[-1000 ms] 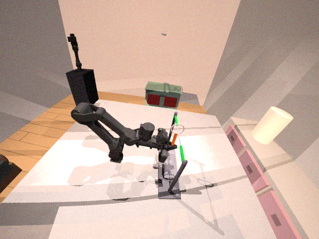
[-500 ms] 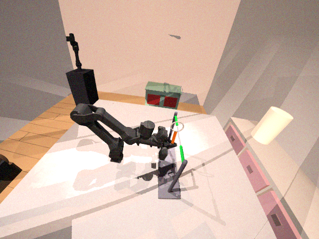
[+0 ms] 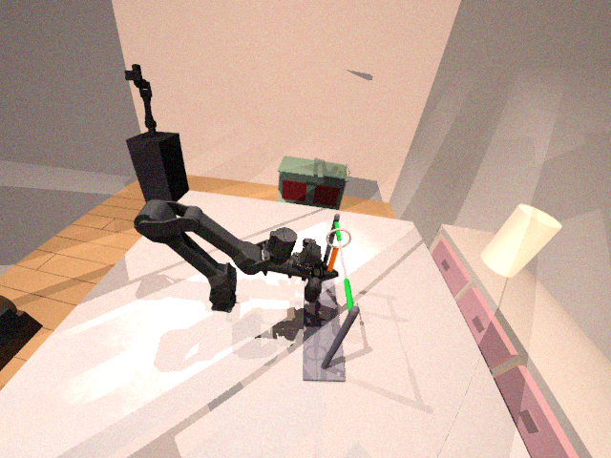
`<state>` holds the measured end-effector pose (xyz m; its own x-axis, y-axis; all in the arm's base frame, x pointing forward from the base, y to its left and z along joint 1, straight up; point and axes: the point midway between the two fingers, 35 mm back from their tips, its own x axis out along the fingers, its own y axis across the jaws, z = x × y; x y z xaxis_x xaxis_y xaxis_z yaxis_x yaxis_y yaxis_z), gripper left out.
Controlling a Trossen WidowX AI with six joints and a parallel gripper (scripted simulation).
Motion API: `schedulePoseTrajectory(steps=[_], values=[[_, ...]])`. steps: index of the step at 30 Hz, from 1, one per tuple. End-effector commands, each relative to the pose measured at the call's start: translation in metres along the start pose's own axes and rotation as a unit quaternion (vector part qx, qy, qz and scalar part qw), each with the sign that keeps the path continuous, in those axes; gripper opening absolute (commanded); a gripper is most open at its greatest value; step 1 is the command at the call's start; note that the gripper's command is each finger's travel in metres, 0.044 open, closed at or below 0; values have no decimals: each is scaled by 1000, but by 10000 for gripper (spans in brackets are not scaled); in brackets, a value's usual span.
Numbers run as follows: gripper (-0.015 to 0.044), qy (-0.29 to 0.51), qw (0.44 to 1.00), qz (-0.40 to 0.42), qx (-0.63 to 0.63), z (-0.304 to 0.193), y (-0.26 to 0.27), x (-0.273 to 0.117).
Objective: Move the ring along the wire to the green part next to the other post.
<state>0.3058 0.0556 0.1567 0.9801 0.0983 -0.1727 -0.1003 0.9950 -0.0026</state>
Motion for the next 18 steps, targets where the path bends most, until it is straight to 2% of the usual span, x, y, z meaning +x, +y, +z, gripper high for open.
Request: schedulePoseTrajectory(steps=[1, 18], values=[[-150, 0, 1000, 0, 1, 0, 4, 0], [-150, 33, 999, 2, 3, -12, 9, -5]])
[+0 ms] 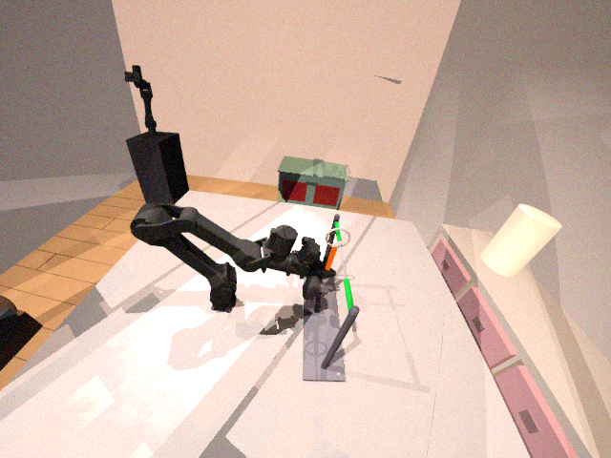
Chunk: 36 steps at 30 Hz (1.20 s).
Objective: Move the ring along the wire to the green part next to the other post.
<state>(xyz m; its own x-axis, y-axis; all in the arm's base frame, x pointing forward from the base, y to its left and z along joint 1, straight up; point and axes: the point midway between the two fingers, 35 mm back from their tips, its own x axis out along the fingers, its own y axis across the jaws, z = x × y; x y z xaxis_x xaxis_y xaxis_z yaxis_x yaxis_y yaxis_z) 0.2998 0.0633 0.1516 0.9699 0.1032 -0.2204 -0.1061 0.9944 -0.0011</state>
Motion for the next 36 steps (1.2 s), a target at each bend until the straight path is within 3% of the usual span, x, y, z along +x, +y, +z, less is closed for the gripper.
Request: schedulePoseTrajectory(steps=[1, 27, 36], values=[[-150, 10, 1000, -1, 3, -8, 1, -1], [-150, 20, 1000, 0, 3, -16, 2, -2], [86, 18, 1000, 2, 0, -15, 3, -1]])
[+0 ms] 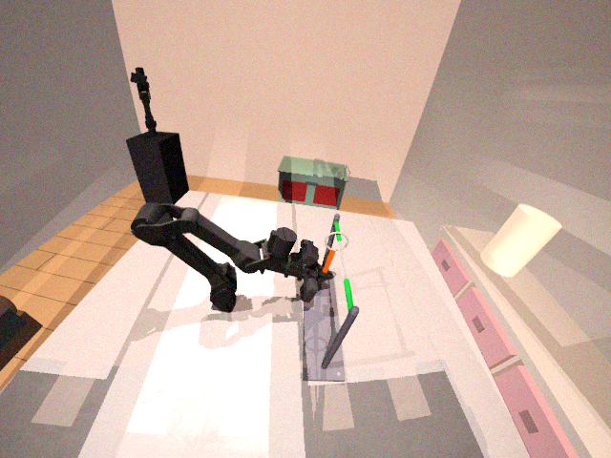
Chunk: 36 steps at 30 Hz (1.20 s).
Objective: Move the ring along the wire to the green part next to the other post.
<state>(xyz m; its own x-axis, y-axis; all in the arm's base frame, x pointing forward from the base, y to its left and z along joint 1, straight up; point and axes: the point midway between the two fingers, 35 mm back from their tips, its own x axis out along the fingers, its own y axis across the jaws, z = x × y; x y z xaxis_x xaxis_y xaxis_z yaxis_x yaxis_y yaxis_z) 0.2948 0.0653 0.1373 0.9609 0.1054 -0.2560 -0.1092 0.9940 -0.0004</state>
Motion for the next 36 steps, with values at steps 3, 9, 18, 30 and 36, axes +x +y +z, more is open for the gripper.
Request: schedulePoseTrajectory(steps=[3, 9, 18, 30, 36], values=[[160, 0, 1000, 0, 0, 0, 0, -1], [160, 1, 1000, 0, 1, 2, 1, -9], [160, 2, 1000, -1, 2, 3, 1, -24], [160, 3, 1000, -1, 3, 1, 0, -44], [160, 3, 1000, -2, 3, -1, 0, -51]])
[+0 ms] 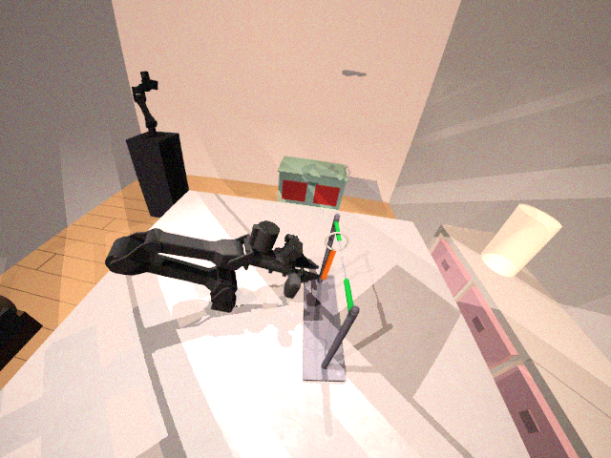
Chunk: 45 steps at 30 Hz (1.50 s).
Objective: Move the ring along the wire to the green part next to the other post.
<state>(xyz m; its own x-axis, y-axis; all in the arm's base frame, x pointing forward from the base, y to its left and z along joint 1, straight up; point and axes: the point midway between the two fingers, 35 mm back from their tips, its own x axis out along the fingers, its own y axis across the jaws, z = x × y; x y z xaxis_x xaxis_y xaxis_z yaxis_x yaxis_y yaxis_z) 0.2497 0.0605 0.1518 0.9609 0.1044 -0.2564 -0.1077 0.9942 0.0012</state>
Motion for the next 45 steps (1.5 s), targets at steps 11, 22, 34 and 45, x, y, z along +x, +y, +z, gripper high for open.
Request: schedulePoseTrajectory(steps=[11, 22, 34, 45], values=[[160, 3, 1000, -1, 2, -3, 0, -3], [239, 2, 1000, 1, 0, -1, 1, -11], [440, 3, 1000, 1, 0, -4, -3, -45], [440, 3, 1000, 1, 0, -4, -3, -45]])
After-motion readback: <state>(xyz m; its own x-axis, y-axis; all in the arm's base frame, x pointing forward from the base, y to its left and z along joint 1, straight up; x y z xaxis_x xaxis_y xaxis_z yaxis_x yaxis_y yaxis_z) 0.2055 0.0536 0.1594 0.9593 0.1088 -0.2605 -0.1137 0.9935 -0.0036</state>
